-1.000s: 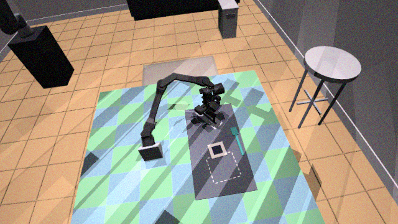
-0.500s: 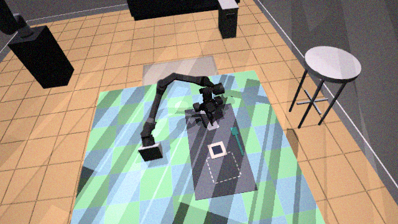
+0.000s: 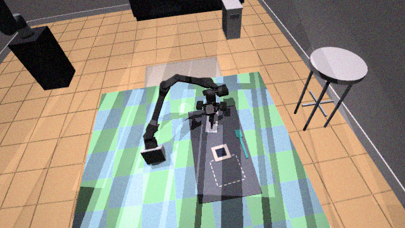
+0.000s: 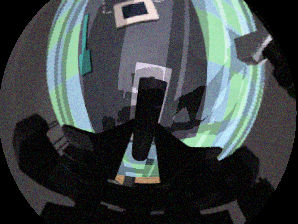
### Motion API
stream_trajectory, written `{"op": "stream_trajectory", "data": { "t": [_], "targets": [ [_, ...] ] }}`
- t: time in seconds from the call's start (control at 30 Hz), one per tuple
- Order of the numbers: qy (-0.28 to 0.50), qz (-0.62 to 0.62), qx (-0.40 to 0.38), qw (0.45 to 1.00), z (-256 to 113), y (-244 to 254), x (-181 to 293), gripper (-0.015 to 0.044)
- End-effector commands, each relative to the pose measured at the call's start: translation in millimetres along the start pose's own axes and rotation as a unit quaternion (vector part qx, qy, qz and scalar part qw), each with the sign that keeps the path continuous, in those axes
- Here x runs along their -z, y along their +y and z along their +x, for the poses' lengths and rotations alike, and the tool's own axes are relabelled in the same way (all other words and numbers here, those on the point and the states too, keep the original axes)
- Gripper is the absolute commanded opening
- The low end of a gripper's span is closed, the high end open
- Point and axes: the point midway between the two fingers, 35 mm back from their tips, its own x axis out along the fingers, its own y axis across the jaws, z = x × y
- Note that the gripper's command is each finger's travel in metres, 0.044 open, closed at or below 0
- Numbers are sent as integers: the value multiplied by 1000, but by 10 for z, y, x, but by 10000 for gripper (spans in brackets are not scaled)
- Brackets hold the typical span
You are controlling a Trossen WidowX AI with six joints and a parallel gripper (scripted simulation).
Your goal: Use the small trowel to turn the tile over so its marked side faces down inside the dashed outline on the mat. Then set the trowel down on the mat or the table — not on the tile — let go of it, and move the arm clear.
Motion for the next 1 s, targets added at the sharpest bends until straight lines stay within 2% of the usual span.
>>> {"op": "stream_trajectory", "data": {
  "t": [0.0, 0.2, 0.37, 0.4, 0.97],
  "targets": [
    [2, 56, 2, 998, 9, -5, 9, 130],
    [2, 58, 2, 998, 9, -5, 9, 130],
    [2, 58, 2, 998, 9, -5, 9, 261],
    [2, 58, 2, 998, 9, -5, 9, 270],
    [2, 58, 2, 998, 9, -5, 9, 270]
  ]
}}
